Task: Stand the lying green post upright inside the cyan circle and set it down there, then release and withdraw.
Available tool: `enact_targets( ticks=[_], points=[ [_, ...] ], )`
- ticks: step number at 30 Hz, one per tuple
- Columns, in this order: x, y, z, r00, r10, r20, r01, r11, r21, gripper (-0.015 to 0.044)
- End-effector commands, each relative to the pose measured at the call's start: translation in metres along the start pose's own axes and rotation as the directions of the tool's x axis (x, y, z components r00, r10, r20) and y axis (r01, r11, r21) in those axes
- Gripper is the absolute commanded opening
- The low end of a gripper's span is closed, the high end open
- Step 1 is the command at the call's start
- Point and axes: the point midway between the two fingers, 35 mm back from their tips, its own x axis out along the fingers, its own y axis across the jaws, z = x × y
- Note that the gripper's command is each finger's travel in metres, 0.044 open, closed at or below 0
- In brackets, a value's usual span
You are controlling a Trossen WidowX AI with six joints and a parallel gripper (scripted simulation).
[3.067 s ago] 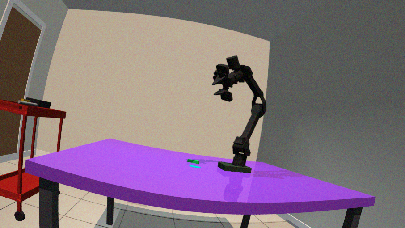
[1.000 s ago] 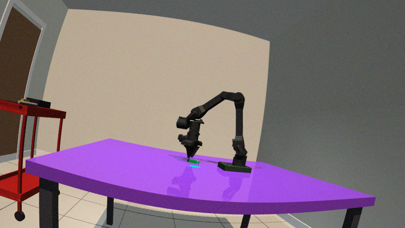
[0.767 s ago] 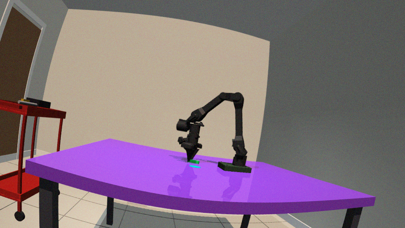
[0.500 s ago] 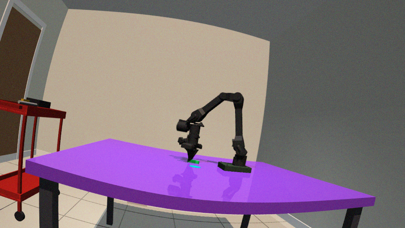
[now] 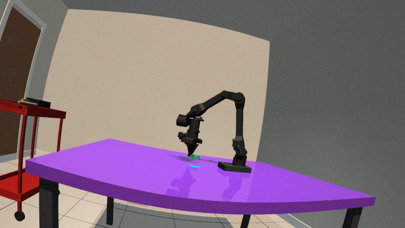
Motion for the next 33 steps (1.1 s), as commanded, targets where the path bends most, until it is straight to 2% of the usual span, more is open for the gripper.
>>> enact_targets(
  ticks=[1, 22, 27, 33],
  points=[
    [-0.016, 0.001, 0.002, 1.0, 0.004, 0.012, -0.004, 1.0, -0.003, 0.0023],
    [-0.082, 0.0, -0.004, 1.0, 0.004, 0.012, -0.004, 1.0, -0.003, 0.0023],
    [-0.087, 0.001, -0.005, 1.0, 0.004, 0.012, -0.004, 1.0, -0.008, 0.0023],
    [-0.09, 0.018, -0.01, 1.0, 0.005, 0.012, -0.004, 0.99, -0.14, 0.0023]
  ],
)
